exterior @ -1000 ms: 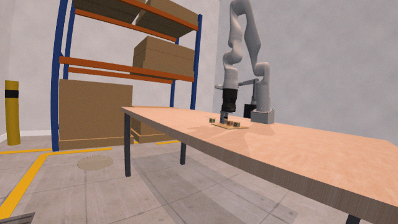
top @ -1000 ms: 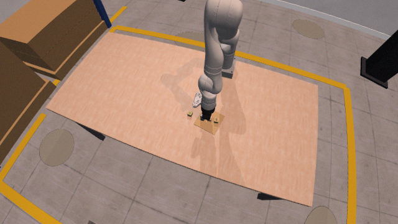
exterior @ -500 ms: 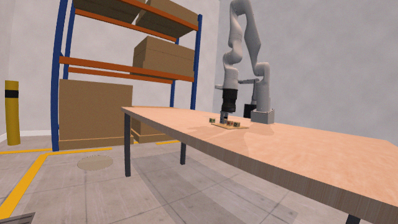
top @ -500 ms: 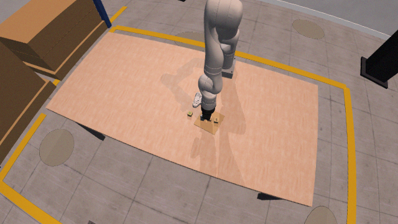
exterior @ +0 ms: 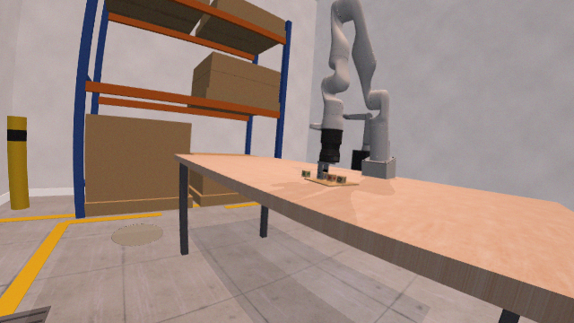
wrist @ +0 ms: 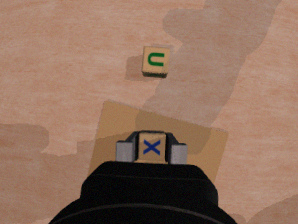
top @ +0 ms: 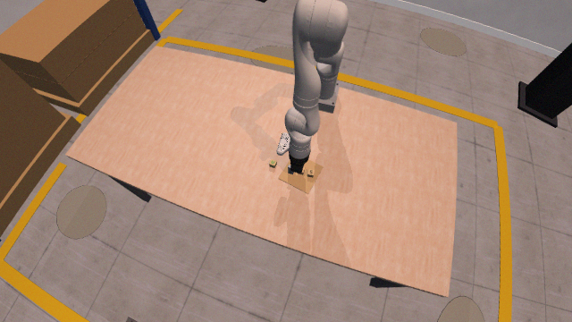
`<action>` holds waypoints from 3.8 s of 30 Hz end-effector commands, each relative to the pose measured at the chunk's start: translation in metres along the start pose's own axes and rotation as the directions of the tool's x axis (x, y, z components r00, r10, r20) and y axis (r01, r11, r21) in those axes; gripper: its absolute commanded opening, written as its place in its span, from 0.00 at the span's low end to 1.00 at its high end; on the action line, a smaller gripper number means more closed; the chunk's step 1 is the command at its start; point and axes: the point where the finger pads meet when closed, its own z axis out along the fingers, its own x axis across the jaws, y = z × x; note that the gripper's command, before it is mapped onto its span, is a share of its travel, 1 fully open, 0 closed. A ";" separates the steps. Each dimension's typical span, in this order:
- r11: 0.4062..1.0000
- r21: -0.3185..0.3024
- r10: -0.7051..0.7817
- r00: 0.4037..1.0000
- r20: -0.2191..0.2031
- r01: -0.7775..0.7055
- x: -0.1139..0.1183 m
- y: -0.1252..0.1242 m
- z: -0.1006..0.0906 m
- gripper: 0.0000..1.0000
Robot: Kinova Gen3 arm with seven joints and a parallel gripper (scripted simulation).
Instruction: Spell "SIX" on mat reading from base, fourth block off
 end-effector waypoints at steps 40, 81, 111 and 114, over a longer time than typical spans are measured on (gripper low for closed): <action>1.000 0.000 0.000 1.000 0.000 0.000 0.000 0.000 0.000 0.55; 1.000 0.000 0.000 1.000 0.000 0.000 0.000 0.000 -0.055 0.79; 1.000 0.000 0.000 1.000 0.000 0.000 0.000 0.000 -0.090 1.00; 1.000 0.000 0.000 1.000 0.000 0.000 0.000 0.000 -0.090 1.00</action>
